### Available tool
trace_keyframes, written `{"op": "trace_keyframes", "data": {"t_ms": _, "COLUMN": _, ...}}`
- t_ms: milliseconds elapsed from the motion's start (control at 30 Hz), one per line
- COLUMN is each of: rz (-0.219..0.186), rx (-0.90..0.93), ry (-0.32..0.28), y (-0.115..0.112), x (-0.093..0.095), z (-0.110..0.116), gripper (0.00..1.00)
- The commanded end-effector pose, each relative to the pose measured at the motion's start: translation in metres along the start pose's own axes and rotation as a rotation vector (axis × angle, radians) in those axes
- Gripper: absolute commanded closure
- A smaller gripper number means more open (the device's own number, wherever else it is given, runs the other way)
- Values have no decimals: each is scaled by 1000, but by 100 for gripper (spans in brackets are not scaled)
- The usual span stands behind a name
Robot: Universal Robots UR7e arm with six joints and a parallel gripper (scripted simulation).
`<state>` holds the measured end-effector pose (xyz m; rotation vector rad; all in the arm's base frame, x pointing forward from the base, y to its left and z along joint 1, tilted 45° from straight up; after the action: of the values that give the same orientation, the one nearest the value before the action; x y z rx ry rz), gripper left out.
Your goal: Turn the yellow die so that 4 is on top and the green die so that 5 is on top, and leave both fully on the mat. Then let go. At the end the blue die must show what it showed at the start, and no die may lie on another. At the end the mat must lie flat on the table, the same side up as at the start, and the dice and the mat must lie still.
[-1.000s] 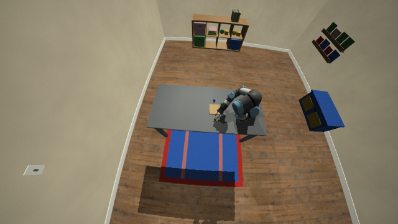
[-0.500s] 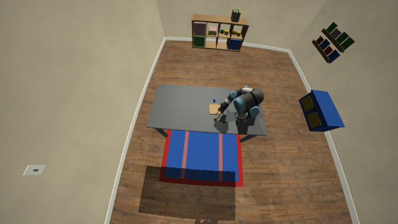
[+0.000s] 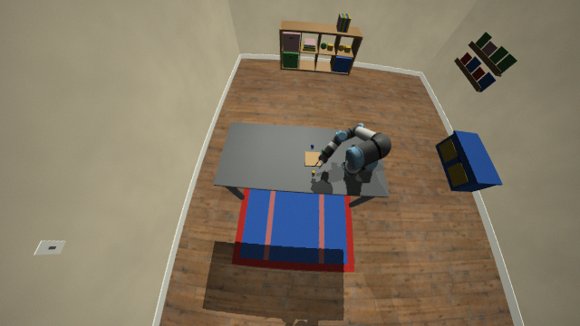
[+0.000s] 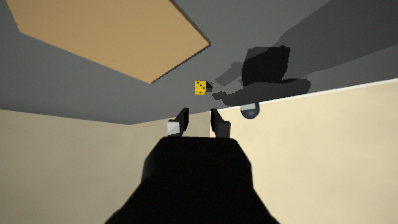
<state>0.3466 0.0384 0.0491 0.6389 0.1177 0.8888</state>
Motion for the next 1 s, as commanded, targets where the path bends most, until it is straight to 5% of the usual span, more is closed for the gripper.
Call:
{"op": "trace_keyframes", "data": {"t_ms": 0, "rz": -1, "rx": -1, "ry": 0, "y": 2, "x": -10, "z": 18, "gripper": 30}}
{"op": "trace_keyframes", "data": {"t_ms": 533, "rz": 12, "rx": 4, "ry": 26, "y": 3, "x": -13, "z": 23, "gripper": 30}}
{"op": "trace_keyframes", "data": {"t_ms": 767, "rz": 42, "rx": 18, "ry": 95, "y": 4, "x": -12, "z": 21, "gripper": 30}}
{"op": "trace_keyframes", "data": {"t_ms": 967, "rz": 92, "rx": 45, "ry": 250, "y": 4, "x": -11, "z": 20, "gripper": 30}}
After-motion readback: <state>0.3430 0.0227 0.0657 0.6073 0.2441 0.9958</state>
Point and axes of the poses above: the point where the finger pads meet when closed, its own x axis out along the fingers, its own y axis across the jaws, z = x × y, the point moved 4 cm from there along -x, back along the fingers, and after that the axes turned 8 degrees about x, right-handed, at the moved point
